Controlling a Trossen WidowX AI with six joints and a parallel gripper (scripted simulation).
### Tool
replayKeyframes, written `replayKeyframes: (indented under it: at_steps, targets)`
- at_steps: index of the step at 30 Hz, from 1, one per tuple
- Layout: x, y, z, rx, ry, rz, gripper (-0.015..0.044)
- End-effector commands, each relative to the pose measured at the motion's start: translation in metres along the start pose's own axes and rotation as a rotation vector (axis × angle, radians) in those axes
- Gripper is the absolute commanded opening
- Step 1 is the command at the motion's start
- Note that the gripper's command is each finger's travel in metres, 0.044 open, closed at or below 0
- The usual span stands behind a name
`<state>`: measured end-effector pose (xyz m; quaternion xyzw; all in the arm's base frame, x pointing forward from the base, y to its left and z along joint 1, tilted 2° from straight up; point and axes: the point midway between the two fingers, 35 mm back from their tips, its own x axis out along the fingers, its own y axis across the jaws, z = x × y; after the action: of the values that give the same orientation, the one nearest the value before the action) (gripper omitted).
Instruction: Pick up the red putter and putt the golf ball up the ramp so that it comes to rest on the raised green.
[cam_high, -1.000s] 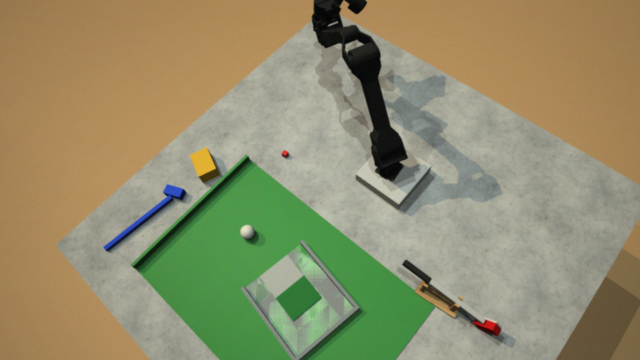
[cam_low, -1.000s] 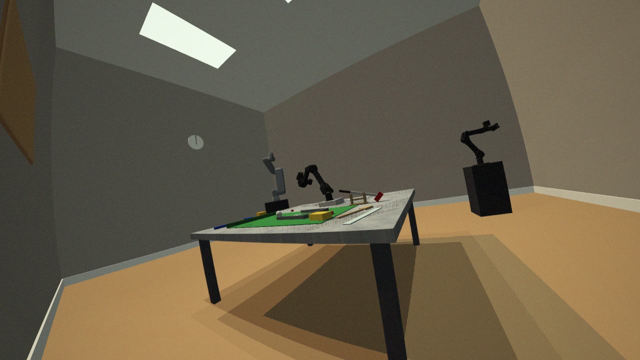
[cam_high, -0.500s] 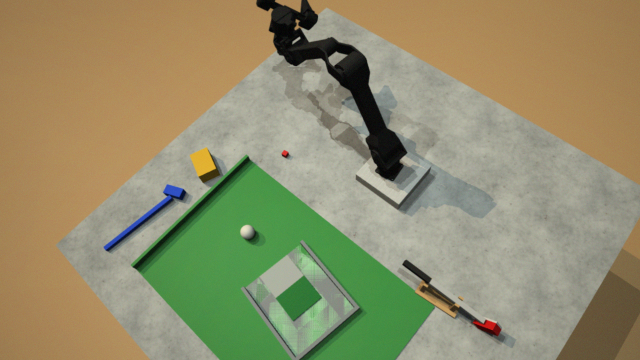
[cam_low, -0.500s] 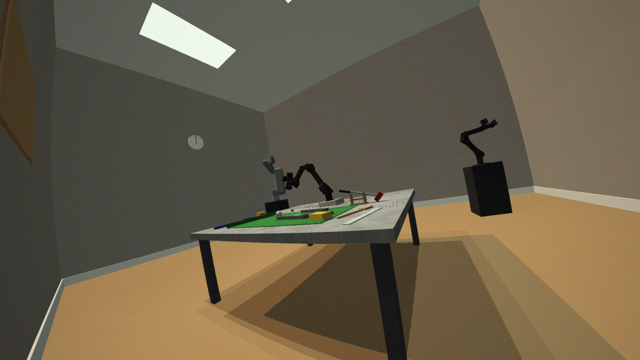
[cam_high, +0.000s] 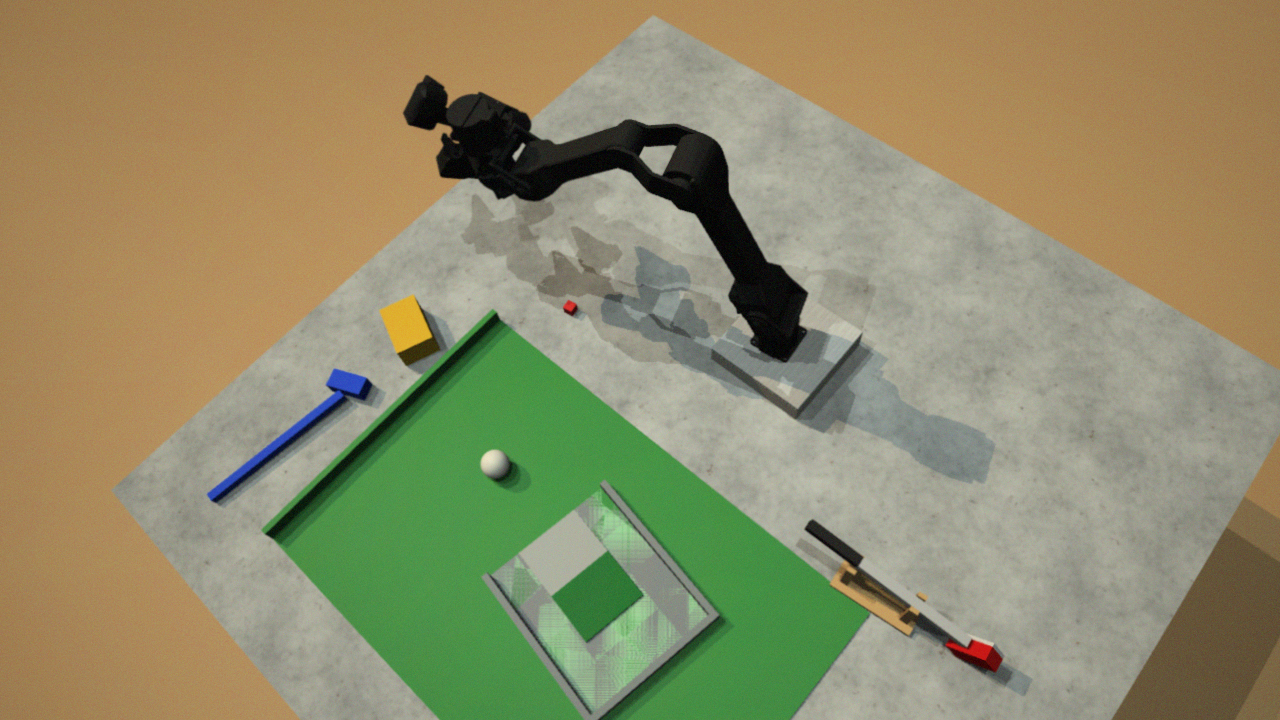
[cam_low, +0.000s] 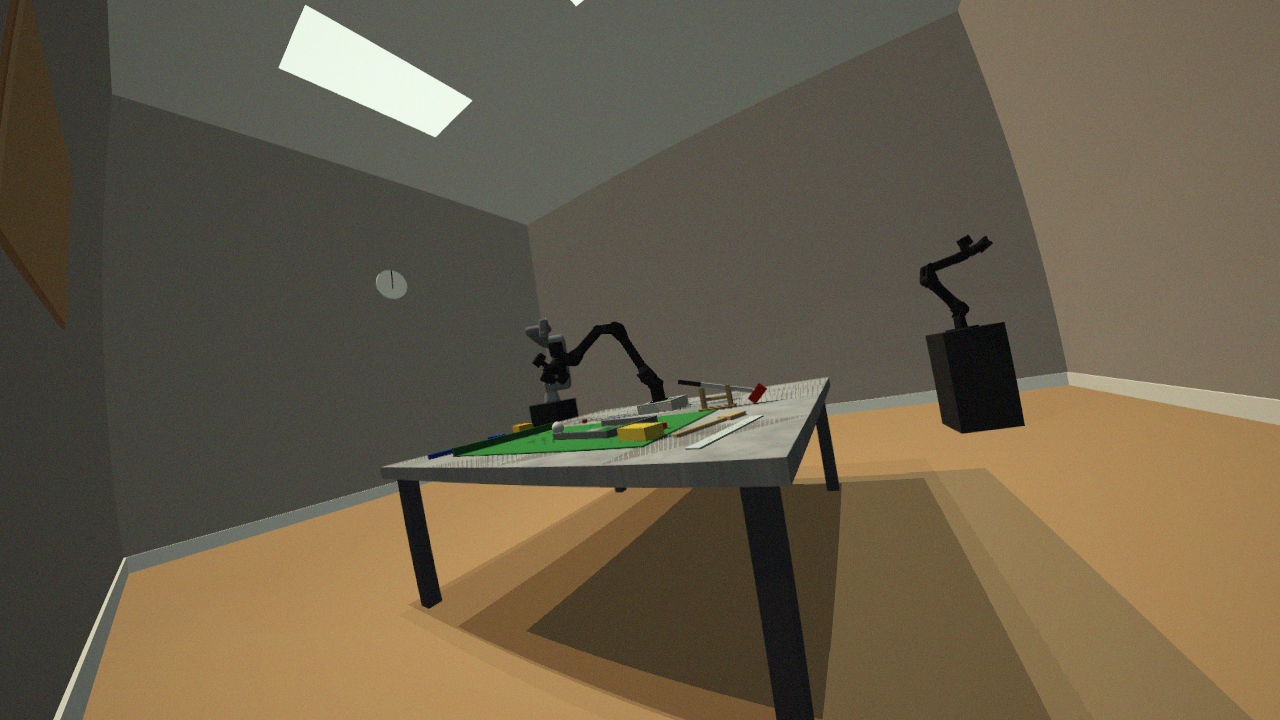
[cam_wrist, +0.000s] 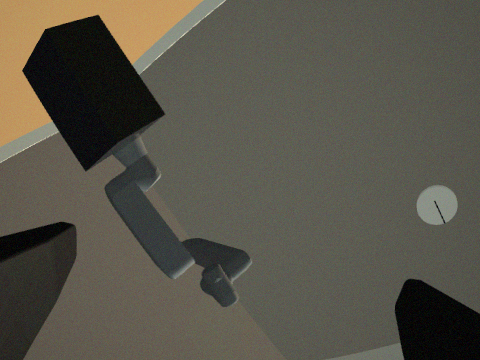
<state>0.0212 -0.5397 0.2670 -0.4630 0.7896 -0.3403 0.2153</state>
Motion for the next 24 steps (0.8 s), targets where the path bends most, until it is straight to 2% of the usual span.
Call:
replayKeyframes:
  at_steps: [1, 11, 15, 20, 24]
  targets:
    - [-0.035, -0.03, 0.045, 0.027, -0.146, -0.052, 0.044]
    - [-0.169, -0.086, 0.155, 0.057, -0.562, -0.141, 0.044]
    - [-0.229, -0.095, 0.181, 0.071, -0.693, -0.154, 0.044]
    - [-0.28, -0.098, 0.2, 0.062, -0.81, -0.158, 0.044]
    - [-0.35, -0.096, 0.219, 0.032, -0.972, -0.155, 0.044]
